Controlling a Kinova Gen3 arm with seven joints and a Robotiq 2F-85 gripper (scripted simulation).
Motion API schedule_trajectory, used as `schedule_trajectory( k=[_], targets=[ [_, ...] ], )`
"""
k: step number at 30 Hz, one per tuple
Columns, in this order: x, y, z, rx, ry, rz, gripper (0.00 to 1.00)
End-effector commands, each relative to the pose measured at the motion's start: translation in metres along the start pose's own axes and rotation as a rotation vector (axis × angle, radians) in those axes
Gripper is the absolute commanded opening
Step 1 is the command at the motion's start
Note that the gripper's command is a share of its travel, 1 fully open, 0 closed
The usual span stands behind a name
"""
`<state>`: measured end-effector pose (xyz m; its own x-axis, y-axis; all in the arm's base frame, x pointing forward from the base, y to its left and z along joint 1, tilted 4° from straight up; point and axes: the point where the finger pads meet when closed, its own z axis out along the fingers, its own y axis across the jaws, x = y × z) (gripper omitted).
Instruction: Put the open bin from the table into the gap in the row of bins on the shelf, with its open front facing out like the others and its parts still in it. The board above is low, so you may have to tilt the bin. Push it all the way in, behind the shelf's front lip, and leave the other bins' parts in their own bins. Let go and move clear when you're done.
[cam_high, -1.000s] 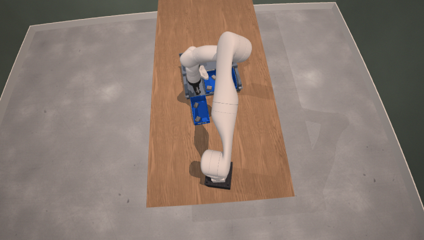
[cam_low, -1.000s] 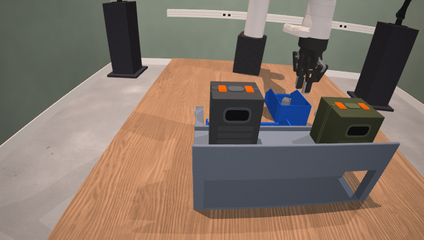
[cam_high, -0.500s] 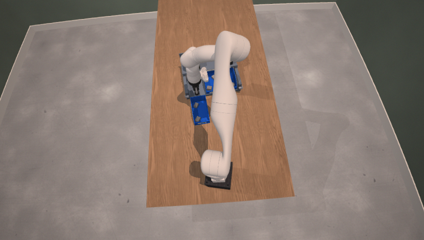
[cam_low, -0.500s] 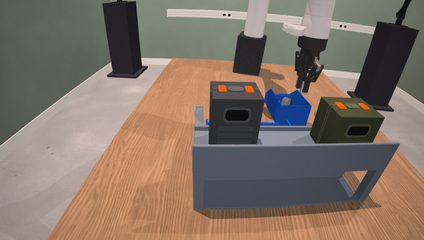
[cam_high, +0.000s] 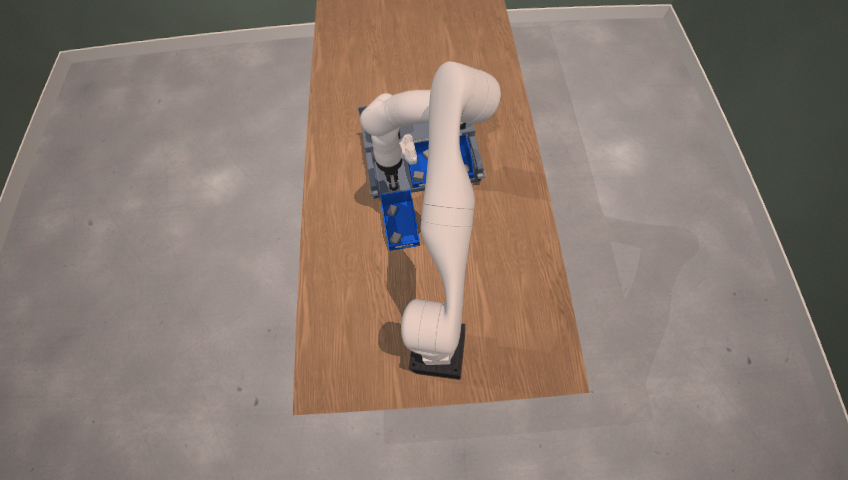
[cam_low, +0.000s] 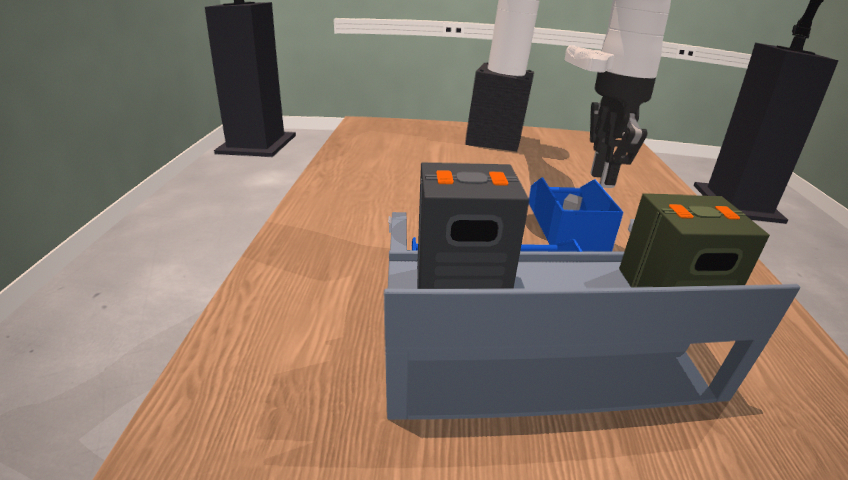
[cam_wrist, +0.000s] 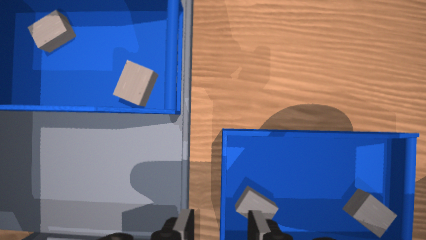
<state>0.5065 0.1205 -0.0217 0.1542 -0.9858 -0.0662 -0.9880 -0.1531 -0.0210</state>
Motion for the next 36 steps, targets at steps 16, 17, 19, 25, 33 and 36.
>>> schedule_trajectory(
  k=[16,17,19,25,33,36],
  targets=[
    [0.002,0.002,-0.002,0.002,0.0,0.007,0.39],
    [0.002,0.002,-0.002,0.002,0.0,0.007,0.39],
    [0.002,0.002,0.002,0.002,0.0,0.007,0.39],
    [0.002,0.002,0.008,0.002,0.0,0.007,0.39],
    [0.002,0.002,0.008,0.002,0.0,0.007,0.39],
    [0.002,0.002,0.012,0.002,0.0,0.007,0.39]
  ],
)
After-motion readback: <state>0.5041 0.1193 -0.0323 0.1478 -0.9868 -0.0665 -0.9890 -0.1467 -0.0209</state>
